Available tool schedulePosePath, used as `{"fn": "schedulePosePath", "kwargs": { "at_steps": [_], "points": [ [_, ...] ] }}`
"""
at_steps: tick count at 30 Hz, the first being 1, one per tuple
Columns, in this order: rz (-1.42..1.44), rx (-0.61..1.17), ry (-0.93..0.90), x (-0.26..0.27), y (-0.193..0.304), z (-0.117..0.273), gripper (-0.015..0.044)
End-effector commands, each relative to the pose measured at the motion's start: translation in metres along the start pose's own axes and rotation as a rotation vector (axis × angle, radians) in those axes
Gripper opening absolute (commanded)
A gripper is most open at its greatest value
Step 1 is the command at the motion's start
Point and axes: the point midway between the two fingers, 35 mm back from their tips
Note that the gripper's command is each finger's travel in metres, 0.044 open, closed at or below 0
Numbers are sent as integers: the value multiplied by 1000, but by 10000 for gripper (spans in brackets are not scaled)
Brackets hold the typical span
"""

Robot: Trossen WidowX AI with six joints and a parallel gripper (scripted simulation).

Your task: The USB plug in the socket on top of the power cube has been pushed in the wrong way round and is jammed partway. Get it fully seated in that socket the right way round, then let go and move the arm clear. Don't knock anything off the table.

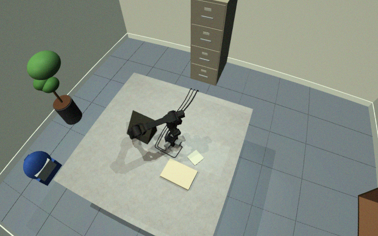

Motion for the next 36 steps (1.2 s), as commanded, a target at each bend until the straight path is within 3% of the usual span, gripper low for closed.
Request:
{"fn": "schedulePosePath", "kwargs": {
  "at_steps": [1, 14, 36],
  "points": [
    [116, -1, 0, 0, 0, 0, 0],
    [439, -1, 0, 0, 0, 0, 0],
    [440, 1, 1, 0, 0, -1, 0]
  ]
}}
Point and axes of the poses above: the point midway between the two fingers, 35 mm back from their tips, its own z axis back along the fingers, its own x axis across the jaws, y = z × x, and after that the axes turned 14 degrees about z, right-handed
